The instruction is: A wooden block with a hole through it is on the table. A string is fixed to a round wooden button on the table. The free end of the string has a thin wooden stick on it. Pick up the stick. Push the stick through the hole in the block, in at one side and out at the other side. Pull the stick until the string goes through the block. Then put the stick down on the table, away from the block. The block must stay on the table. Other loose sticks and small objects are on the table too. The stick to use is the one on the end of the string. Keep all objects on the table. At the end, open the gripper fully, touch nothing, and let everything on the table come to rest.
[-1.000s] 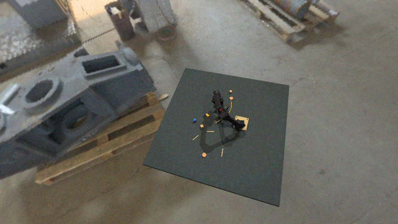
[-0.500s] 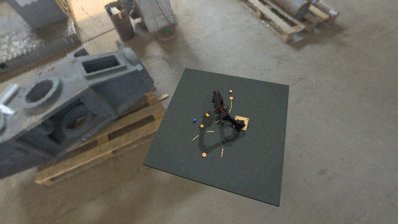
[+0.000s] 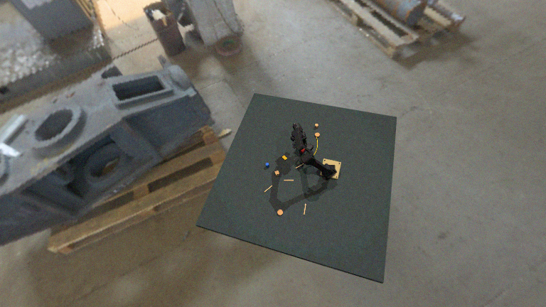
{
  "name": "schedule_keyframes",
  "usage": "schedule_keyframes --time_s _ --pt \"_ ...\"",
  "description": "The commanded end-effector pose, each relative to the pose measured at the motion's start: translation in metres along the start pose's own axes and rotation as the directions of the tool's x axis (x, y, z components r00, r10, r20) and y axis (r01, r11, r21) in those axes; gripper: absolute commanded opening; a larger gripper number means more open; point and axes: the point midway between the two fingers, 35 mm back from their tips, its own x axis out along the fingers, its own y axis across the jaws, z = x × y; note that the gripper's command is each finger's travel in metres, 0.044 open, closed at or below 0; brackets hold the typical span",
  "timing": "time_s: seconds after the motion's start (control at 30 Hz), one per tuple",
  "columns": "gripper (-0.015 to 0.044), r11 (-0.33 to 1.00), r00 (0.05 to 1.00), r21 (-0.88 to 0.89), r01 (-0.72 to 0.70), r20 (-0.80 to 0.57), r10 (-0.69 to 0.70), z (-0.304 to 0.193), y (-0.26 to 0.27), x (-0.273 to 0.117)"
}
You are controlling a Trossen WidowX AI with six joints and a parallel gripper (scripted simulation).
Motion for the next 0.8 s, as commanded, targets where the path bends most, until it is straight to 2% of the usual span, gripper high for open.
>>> schedule_keyframes --time_s 0.0,0.3,0.33,0.37,0.67,0.77 --pt "0.0000 1.000 1.000 0.000 0.000 0.000 0.000 0.0000 0.0000 0.0000" --pt "0.0236 1.000 1.000 0.000 0.000 0.000 0.000 0.0000 0.0000 0.0000" --pt "0.0244 1.000 1.000 0.000 0.000 0.000 0.000 0.0000 0.0000 0.0000" --pt "0.0244 1.000 1.000 0.000 0.000 0.000 0.000 0.0000 0.0000 0.0000" --pt "0.0008 1.000 1.000 0.000 0.000 0.000 0.000 0.0000 0.0000 0.0000" --pt "0.0000 1.000 1.000 0.000 0.000 0.000 0.000 0.0000 0.0000 0.0000"
